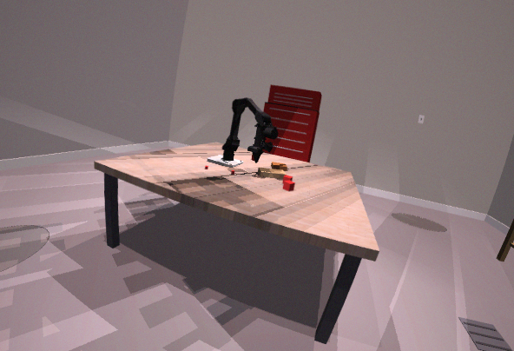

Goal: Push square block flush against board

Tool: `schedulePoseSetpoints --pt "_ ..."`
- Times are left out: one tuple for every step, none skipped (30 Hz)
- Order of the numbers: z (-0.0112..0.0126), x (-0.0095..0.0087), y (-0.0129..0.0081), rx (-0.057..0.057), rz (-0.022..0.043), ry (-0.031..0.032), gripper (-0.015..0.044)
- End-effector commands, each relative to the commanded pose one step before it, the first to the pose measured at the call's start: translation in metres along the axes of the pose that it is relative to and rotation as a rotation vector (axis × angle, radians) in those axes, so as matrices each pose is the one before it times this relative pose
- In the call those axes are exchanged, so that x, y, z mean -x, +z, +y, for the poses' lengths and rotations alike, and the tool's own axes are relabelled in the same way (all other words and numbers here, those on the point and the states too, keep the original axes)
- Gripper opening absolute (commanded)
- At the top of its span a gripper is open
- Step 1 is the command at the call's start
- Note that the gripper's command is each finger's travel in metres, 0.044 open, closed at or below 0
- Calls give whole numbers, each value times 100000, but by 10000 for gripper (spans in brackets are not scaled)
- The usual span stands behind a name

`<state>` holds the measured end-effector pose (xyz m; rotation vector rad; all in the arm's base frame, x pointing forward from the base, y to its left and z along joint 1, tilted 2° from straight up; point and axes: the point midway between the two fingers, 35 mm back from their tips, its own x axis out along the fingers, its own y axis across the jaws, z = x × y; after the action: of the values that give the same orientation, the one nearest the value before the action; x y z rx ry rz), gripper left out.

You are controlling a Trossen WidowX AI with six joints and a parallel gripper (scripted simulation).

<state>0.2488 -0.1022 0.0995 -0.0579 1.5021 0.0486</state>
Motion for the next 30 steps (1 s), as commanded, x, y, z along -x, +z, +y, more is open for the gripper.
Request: schedulePoseSetpoints --pt "-486 61 1095 -15524 161 88 0" --pt "-72 12 262 -3455 -21 7 0" --pt "-63 10 264 -3455 -21 8 0" --pt "-54 7 266 -3455 -21 8 0" --pt "-44 4 267 -3455 -20 9 0" --pt "-35 2 268 -3455 -20 10 0" --pt "-25 -1 269 -3455 -19 11 0" --pt "-16 -3 269 -3455 -19 11 0" --pt "-6 -6 269 -3455 -19 12 0" --pt "3 -9 269 -3455 -18 13 0" --pt "13 -11 268 -3455 -18 13 0" --pt "22 -14 267 -3455 -17 14 0" --pt "31 -16 266 -3455 -16 14 0" --pt "40 -19 264 -3455 -16 15 0" --pt "50 -21 262 -3455 -15 15 0" --pt "59 -24 259 -3455 -15 16 0" --pt "68 -27 257 -3455 -14 16 0" --pt "76 -29 254 -3455 -13 17 0" --pt "85 -32 250 -3455 -13 17 0" --pt "94 -34 246 -3455 -12 18 0" --pt "102 -37 242 -3455 -11 18 0" --pt "110 -39 238 -3455 -10 18 0" --pt "118 -42 233 -3455 -10 19 0" --pt "126 -45 228 -3455 -9 19 0" --pt "133 -47 223 -3455 -8 19 0" --pt "141 -50 217 -3455 -7 19 0" --pt "122 -43 175 -2851 -5 16 0" --pt "76 -26 102 -1711 -3 10 0" --pt "0 0 0 0 0 0 0" --pt "0 0 0 0 0 0 0"
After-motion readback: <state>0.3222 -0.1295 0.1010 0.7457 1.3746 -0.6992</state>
